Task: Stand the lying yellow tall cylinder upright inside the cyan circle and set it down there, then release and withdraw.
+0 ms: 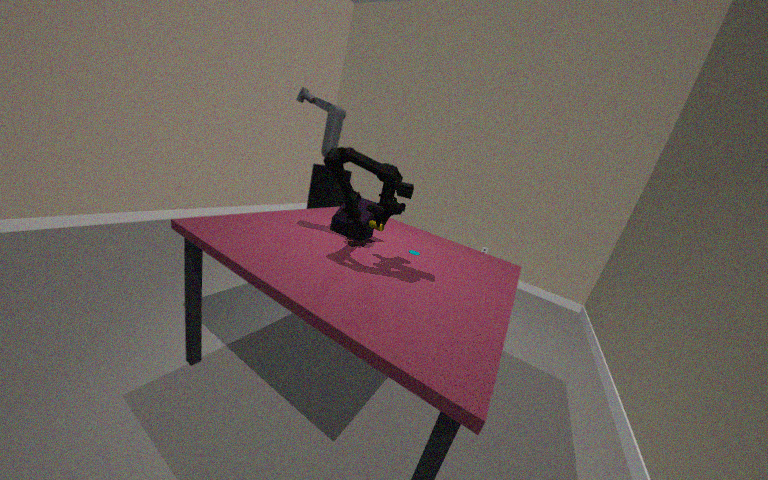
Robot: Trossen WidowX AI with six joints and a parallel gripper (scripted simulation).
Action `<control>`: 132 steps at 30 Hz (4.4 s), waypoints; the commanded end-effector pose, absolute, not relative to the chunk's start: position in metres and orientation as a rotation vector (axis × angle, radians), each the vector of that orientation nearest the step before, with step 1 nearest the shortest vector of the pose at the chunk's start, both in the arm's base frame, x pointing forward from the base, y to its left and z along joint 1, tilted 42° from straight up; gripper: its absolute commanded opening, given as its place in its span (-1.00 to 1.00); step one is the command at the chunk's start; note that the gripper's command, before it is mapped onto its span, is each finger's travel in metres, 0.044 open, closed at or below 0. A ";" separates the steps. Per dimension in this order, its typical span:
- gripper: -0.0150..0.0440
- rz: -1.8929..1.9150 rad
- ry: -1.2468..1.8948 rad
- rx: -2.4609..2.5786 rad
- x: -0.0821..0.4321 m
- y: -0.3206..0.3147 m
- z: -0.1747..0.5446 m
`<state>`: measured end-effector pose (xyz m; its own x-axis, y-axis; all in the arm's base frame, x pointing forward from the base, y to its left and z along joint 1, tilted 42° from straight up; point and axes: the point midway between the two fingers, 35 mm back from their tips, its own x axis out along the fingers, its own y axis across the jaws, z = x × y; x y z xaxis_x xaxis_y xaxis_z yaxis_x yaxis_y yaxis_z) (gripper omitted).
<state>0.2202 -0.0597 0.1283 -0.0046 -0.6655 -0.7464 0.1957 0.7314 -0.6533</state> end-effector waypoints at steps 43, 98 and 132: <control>-0.14 -0.194 1.643 -0.919 0.310 0.024 0.078; -0.14 0.355 1.732 -1.322 0.348 0.112 -0.019; -0.14 0.528 1.660 -1.095 0.345 0.104 -0.041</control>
<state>0.3435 0.1032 -0.0431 -0.0608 -0.4323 -0.8997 -0.8590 0.4817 -0.1734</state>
